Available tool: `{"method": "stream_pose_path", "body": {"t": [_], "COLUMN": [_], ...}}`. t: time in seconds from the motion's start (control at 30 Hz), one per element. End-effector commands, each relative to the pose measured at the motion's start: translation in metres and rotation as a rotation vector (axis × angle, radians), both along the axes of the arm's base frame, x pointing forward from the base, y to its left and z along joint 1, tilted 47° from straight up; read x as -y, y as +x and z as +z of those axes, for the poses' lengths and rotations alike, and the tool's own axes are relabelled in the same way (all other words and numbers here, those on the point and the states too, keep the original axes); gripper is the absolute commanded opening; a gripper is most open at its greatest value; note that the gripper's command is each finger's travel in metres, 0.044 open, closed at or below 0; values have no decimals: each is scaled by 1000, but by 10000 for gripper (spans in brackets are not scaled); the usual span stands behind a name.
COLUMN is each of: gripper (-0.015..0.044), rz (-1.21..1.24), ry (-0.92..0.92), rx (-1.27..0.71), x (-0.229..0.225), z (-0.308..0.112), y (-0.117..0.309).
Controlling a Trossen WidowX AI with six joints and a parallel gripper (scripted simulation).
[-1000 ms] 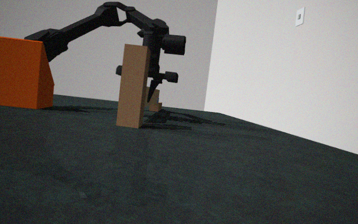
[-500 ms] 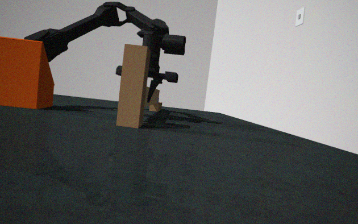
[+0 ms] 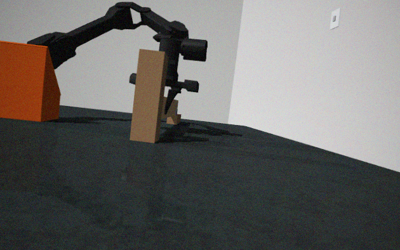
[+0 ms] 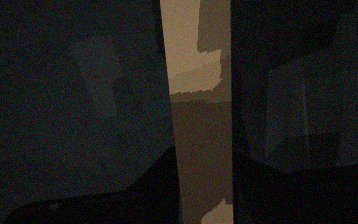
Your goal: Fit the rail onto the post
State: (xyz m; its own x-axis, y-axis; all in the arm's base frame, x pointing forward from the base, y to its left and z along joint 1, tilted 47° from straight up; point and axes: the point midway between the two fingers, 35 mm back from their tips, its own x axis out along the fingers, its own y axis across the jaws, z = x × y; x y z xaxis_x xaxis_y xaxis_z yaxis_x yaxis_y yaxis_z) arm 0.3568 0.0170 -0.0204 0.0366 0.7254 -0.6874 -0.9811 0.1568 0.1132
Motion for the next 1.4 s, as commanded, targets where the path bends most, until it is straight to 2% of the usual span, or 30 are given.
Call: {"method": "stream_pose_path", "body": {"t": [0.0, 1.37], "gripper": [0, 0], "rz": [-7, -7], "ry": [6, 5], "rx": [1, 1], "x": [0, 7], "z": [2, -5], "y": [0, -2]}}
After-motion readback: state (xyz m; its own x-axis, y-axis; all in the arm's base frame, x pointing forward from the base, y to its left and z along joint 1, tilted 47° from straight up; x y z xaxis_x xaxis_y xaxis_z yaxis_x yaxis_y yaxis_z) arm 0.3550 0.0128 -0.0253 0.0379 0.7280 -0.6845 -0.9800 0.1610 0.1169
